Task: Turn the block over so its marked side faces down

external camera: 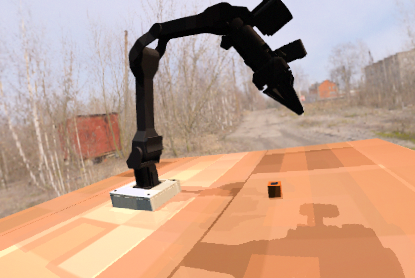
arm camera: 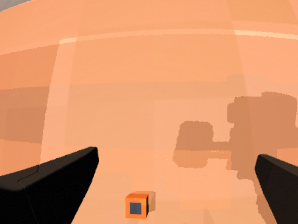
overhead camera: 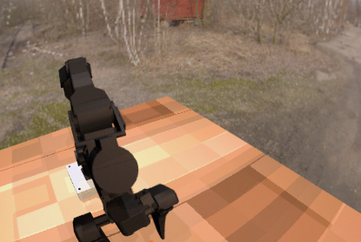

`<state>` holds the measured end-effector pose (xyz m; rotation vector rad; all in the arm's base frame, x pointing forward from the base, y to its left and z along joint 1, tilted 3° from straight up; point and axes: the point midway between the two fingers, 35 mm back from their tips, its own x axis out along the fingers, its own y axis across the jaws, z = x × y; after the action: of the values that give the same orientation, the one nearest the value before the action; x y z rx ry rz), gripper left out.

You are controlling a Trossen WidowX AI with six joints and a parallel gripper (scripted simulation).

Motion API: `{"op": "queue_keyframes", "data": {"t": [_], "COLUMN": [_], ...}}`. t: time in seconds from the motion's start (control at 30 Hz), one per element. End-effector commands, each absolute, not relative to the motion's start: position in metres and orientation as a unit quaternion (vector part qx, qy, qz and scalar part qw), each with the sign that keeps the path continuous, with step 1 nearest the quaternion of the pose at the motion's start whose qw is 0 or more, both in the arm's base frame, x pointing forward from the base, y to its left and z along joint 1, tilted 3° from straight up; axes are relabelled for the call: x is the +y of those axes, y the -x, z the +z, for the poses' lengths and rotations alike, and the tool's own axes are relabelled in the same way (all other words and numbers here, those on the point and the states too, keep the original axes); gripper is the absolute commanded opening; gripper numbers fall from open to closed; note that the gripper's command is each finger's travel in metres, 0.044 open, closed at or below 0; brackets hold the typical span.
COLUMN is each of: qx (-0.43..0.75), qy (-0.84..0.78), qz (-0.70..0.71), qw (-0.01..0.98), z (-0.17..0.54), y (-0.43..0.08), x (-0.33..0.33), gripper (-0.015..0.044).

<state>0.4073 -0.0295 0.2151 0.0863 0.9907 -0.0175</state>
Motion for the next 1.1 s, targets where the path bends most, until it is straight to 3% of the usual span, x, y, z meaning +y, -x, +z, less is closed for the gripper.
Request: {"op": "queue_keyframes", "data": {"t": [0.0, 0.2, 1.07], "qx": [0.576, 0.675, 0.675], "qy": [-0.031, -0.002, -0.001], "qz": [0.003, 0.009, 0.009], "qw": [0.817, 0.738, 0.738], "z": [0.163, 0.119, 0.065], "y": [-0.386, -0.354, -0.359], "x": [0.003, 0.036, 0.029], "gripper": [0.0440, 0.0440, 0.0440]}}
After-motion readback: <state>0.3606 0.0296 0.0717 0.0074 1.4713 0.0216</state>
